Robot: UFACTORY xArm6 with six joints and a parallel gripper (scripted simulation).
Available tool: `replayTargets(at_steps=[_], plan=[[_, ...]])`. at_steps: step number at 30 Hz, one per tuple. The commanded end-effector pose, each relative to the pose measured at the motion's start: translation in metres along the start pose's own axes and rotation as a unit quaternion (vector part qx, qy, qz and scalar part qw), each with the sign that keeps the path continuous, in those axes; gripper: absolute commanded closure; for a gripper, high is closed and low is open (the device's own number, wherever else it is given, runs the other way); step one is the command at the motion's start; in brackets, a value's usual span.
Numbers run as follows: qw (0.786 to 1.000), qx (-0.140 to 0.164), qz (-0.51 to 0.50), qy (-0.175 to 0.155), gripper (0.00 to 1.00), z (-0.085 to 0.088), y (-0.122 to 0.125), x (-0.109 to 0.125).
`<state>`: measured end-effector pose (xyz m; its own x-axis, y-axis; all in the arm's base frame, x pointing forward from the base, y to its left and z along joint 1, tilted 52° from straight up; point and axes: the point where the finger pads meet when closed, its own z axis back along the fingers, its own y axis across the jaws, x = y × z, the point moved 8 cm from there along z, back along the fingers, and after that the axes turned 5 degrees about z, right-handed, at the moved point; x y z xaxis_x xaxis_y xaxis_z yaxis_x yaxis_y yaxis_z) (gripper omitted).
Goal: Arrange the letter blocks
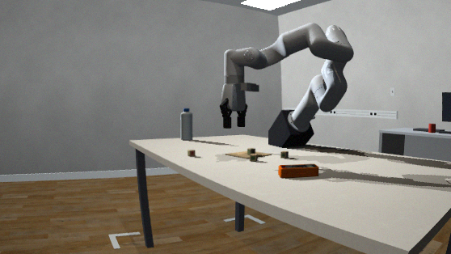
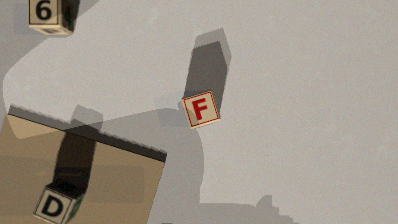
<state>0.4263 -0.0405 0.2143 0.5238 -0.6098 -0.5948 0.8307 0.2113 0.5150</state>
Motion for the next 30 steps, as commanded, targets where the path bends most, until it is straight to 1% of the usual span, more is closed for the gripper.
replayTargets(at_steps=[1, 2, 3, 4, 5, 10, 12, 13, 15, 30], plan=[[1.0, 0.001, 0.001, -0.001, 0.0, 0.001, 0.001, 0.0], [1.0, 0.001, 0.001, -0.002, 0.0, 0.001, 0.0, 0.001], [1.0, 0.001, 0.0, -0.002, 0.0, 0.002, -0.008, 0.007], [1.0, 0.0, 0.0, -0.003, 0.0, 0.003, -0.023, 0.018], [1.0, -0.001, 0.0, -0.004, 0.0, 0.004, -0.044, 0.032], [1.0, 0.0, 0.0, -0.003, 0.0, 0.006, -0.092, 0.058], [1.0, 0.0, 0.0, -0.003, 0.0, 0.006, -0.092, 0.058], [1.0, 0.0, 0.0, -0.002, 0.0, 0.006, -0.105, 0.063], [1.0, 0.001, 0.001, -0.001, 0.0, 0.006, -0.116, 0.067], [1.0, 0.001, 0.001, -0.001, 0.0, 0.006, -0.116, 0.067]])
